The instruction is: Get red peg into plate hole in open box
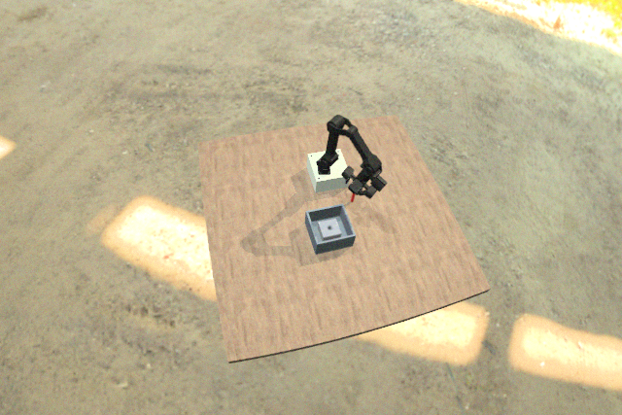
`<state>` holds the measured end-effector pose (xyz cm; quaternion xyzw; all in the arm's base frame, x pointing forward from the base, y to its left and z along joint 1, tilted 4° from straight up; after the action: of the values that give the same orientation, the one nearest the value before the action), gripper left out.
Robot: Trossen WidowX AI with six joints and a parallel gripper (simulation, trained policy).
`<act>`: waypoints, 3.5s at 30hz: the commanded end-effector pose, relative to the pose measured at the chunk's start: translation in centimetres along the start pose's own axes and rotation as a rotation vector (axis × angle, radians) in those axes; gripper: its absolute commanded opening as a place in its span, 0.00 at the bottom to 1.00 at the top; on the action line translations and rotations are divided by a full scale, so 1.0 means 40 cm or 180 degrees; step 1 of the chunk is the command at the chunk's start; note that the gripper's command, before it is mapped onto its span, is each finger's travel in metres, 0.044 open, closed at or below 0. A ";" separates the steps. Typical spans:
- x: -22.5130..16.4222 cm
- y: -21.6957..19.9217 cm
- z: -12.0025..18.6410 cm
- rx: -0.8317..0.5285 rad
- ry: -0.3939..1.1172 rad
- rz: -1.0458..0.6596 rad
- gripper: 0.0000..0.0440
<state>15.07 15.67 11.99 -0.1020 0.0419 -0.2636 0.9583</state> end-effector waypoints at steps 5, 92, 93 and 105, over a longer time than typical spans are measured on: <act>0.002 0.028 -0.082 0.0113 -0.0020 0.0034 1.00; 0.406 -0.017 0.119 0.0308 -0.0793 -0.0972 0.00; 0.418 -0.021 0.115 0.0311 -0.0794 -0.0978 0.00; 0.533 -0.060 0.056 0.0381 -0.0696 -0.0853 0.00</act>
<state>31.70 3.99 14.53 -0.0862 -0.0947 -0.3858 0.9136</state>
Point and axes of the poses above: the point midway between the two fingers, 35 mm back from their tips, its own z axis back along the fingers, its own y axis across the jaws, x = y × z, the point moved 7 cm from there along z, back along the fingers, and after that the axes turned 9 degrees about z, right-handed, at the moved point
